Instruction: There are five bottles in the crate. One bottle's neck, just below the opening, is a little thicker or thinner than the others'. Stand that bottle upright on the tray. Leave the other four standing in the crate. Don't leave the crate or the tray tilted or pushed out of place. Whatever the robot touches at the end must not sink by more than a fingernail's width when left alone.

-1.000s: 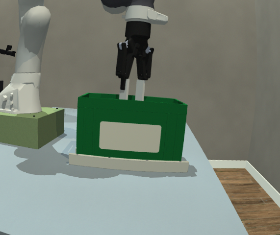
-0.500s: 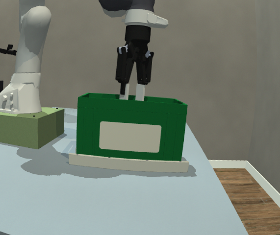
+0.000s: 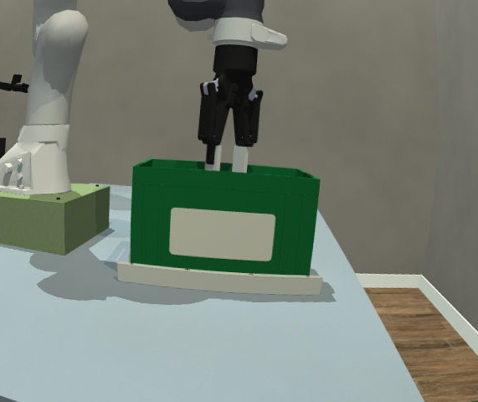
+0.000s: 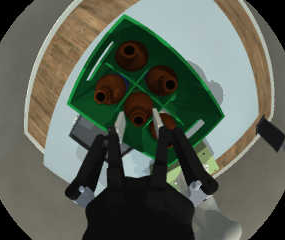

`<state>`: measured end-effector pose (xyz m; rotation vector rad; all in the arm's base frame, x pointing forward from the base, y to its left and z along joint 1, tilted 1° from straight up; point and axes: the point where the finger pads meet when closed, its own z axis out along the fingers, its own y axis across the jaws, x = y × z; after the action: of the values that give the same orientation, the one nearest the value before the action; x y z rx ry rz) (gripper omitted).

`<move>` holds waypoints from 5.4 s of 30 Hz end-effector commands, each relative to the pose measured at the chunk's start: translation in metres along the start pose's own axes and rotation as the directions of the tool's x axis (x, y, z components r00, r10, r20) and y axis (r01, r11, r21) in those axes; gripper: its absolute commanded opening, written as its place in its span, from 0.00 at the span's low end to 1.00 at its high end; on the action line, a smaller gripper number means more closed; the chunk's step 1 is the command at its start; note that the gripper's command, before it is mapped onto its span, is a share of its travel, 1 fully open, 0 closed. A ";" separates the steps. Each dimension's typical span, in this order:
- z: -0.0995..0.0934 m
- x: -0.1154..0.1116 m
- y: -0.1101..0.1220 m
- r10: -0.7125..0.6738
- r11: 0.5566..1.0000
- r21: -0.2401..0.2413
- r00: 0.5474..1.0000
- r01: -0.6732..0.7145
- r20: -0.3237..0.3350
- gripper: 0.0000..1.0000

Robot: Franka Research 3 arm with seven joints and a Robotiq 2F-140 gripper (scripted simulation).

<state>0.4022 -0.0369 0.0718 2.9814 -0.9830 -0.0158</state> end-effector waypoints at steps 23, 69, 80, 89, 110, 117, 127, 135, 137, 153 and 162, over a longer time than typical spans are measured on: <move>0.001 0.000 -0.001 -0.007 1.000 0.003 1.000 0.007 0.000 0.44; 0.001 0.000 -0.001 -0.007 1.000 0.003 1.000 0.007 0.000 0.10; 0.001 0.000 -0.001 -0.007 1.000 0.003 1.000 0.007 0.000 0.10; 0.001 0.000 -0.001 -0.007 1.000 0.003 1.000 0.007 0.000 0.10; 0.001 0.000 -0.001 -0.007 1.000 0.003 1.000 0.007 0.000 0.44; 0.001 0.000 -0.001 -0.007 1.000 0.003 1.000 0.007 0.000 0.44; 0.001 0.000 -0.001 -0.007 1.000 0.003 1.000 0.007 0.000 0.44; 0.001 0.000 -0.001 -0.007 1.000 0.003 1.000 0.007 0.000 0.44; 0.001 0.000 -0.001 -0.007 1.000 0.003 1.000 0.007 0.000 0.44; -0.014 0.000 -0.001 -0.007 1.000 0.003 1.000 0.007 0.000 0.44; -0.042 0.000 0.000 -0.007 1.000 0.003 1.000 0.007 0.000 0.44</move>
<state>0.4092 -0.0343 0.1061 3.0077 -0.9561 0.0111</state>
